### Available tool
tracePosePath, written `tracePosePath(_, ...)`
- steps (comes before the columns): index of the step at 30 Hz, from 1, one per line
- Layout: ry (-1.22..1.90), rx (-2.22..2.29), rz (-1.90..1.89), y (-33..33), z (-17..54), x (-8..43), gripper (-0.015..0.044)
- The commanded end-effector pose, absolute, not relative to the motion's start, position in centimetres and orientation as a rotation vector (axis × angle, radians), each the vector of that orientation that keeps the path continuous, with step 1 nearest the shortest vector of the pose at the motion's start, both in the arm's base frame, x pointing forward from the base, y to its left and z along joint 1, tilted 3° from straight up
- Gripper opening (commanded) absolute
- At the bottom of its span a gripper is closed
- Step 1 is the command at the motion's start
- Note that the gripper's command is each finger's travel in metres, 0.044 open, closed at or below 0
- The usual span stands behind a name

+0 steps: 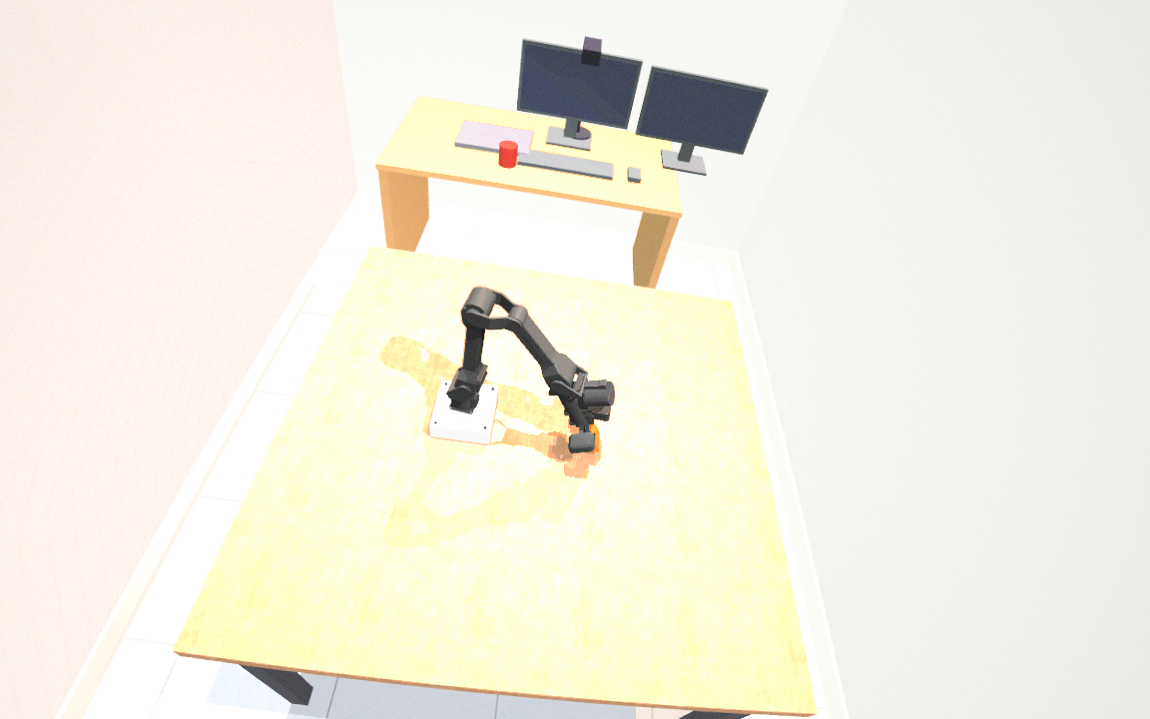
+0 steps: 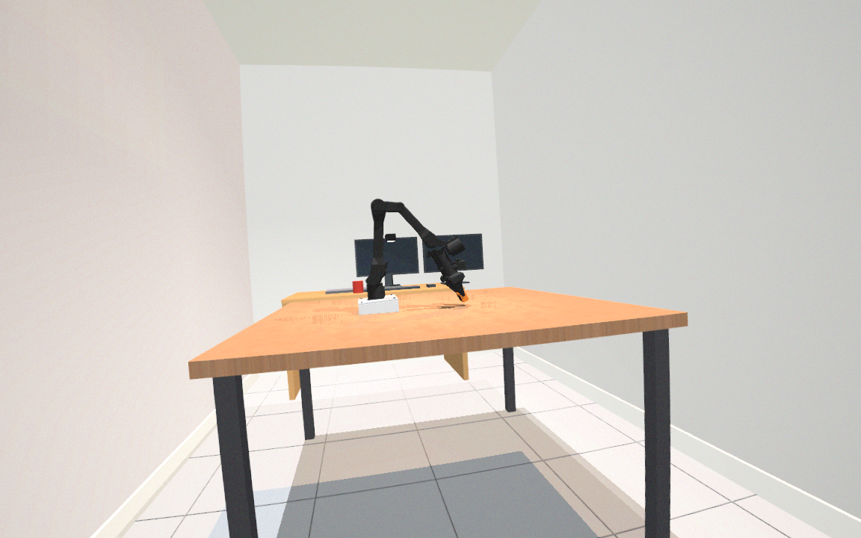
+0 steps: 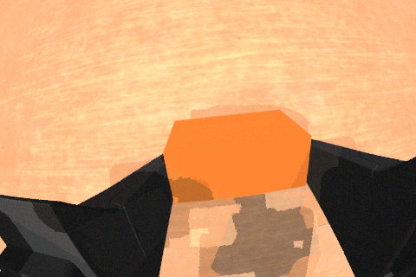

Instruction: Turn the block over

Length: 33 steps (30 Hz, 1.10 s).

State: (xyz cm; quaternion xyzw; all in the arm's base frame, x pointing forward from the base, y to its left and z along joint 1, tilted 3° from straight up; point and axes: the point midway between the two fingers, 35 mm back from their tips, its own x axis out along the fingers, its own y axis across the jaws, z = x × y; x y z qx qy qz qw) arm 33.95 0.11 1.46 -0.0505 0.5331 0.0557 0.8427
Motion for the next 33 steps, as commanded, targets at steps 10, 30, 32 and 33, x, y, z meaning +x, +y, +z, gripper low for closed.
tracePosePath(10, 0.991, -0.103, 0.130, 0.2, 1.5, 33.5, 0.0000)
tracePosePath(30, 0.743, -0.074, 0.135, 0.0, -2.5, 35.4, 0.0000)
tracePosePath(32, 0.718, -0.072, 0.136, 0.0, -2.7, 35.4, 0.0000)
tracePosePath(33, 0.705, -0.071, 0.137, -0.1, -2.8, 35.3, 0.0000)
